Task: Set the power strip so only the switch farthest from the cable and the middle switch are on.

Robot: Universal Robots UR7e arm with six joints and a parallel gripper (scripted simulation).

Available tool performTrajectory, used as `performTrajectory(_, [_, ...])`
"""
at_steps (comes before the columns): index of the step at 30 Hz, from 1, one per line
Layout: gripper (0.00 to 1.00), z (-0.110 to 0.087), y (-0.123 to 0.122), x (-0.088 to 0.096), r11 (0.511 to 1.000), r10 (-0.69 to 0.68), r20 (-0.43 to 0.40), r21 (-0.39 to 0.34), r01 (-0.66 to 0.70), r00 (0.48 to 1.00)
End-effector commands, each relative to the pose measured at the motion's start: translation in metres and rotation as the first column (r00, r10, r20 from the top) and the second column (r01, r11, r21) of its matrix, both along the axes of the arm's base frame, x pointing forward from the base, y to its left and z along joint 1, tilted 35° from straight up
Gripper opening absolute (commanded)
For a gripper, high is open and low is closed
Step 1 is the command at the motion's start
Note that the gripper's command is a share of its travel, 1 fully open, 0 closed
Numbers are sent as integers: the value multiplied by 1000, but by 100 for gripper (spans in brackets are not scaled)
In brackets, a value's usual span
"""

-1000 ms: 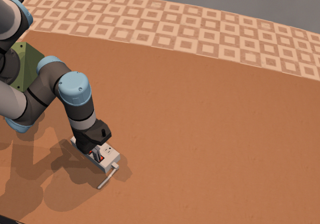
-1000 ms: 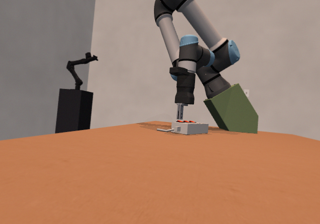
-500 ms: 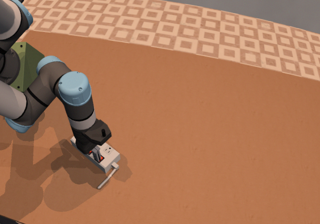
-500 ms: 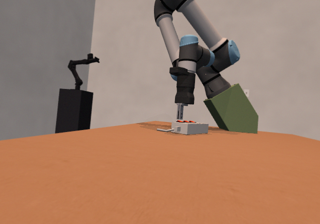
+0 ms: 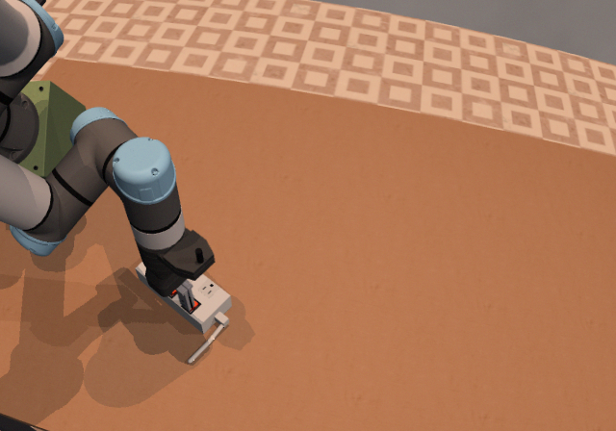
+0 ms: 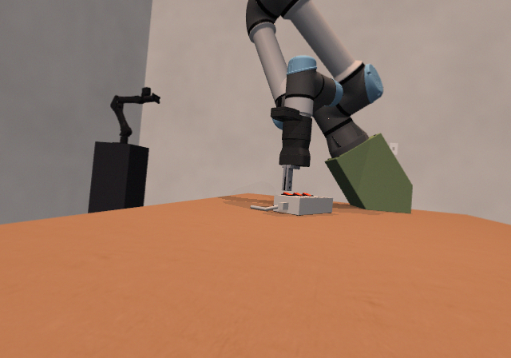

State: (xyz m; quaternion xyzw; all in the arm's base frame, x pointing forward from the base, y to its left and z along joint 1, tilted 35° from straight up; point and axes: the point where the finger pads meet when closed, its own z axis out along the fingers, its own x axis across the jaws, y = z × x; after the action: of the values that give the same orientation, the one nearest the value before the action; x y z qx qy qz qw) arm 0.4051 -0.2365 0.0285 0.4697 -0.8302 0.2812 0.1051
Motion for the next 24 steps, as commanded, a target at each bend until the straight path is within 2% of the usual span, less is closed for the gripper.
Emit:
performTrajectory(1, [0, 0, 0, 0, 1000, 0, 1, -1, 0, 1000])
performTrajectory(24, [0, -5, -4, 1, 1000, 0, 1, -1, 0, 1000])
